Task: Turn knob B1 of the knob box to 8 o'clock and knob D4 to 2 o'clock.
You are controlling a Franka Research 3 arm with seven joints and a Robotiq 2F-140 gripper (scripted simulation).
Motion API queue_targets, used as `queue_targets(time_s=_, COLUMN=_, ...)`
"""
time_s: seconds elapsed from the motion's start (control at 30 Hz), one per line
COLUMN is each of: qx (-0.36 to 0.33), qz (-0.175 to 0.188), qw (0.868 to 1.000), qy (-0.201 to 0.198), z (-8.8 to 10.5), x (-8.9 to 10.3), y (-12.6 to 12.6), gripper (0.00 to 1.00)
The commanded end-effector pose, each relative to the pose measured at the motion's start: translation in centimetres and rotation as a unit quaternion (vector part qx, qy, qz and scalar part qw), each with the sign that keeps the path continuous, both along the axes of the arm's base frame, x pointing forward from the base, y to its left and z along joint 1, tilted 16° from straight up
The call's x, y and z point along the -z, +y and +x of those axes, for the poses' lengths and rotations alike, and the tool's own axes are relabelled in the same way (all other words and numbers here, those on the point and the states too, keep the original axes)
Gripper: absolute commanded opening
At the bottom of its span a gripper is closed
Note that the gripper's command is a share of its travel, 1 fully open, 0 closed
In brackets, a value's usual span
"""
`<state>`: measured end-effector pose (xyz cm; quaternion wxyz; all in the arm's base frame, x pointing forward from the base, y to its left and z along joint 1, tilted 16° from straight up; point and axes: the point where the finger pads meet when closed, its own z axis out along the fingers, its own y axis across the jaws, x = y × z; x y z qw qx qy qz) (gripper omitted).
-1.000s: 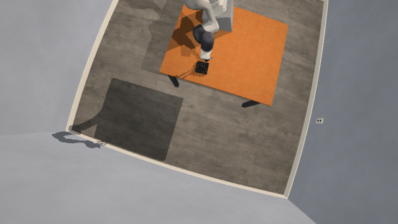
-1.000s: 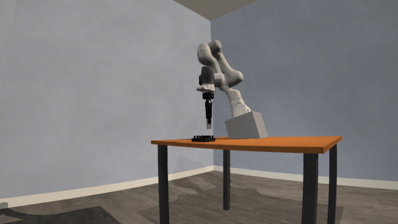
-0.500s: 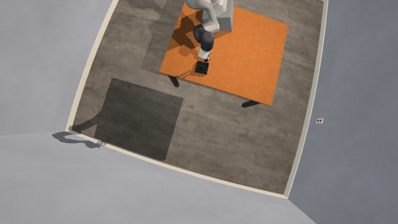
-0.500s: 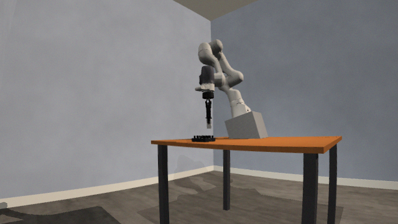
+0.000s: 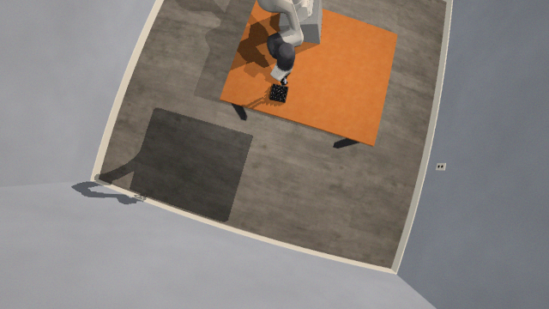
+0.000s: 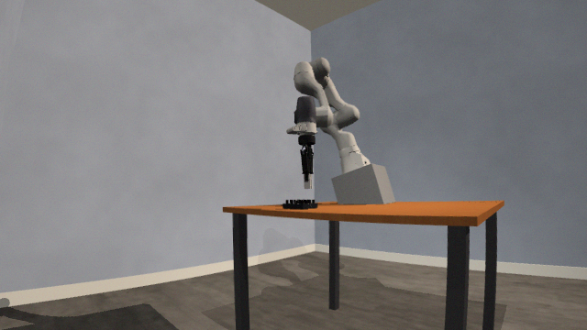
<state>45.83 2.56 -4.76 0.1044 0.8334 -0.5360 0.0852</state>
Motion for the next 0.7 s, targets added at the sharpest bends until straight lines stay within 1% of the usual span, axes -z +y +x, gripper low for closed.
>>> queue_targets(time_s=0.0, qx=0.073, qz=0.0, qw=0.997, qy=-0.028, z=0.11, x=-0.12, y=0.15, gripper=0.12)
queue_targets(time_s=0.1, qx=0.096, qz=0.001, qw=0.995, qy=-0.035, z=0.14, x=-0.18, y=0.17, gripper=0.12)
queue_targets(time_s=0.17, qx=0.096, qz=0.001, qw=0.995, qy=-0.035, z=0.14, x=-0.18, y=0.17, gripper=0.12)
queue_targets(time_s=0.2, qx=0.113, qz=0.002, qw=0.993, qy=-0.04, z=0.16, x=-0.22, y=0.18, gripper=0.12)
queue_targets(time_s=0.3, qx=0.136, qz=0.003, qw=0.99, qy=-0.047, z=0.19, x=-0.28, y=0.2, gripper=0.12)
queue_targets(time_s=0.67, qx=0.139, qz=0.004, qw=0.989, qy=-0.048, z=0.19, x=-0.28, y=0.2, gripper=0.12)
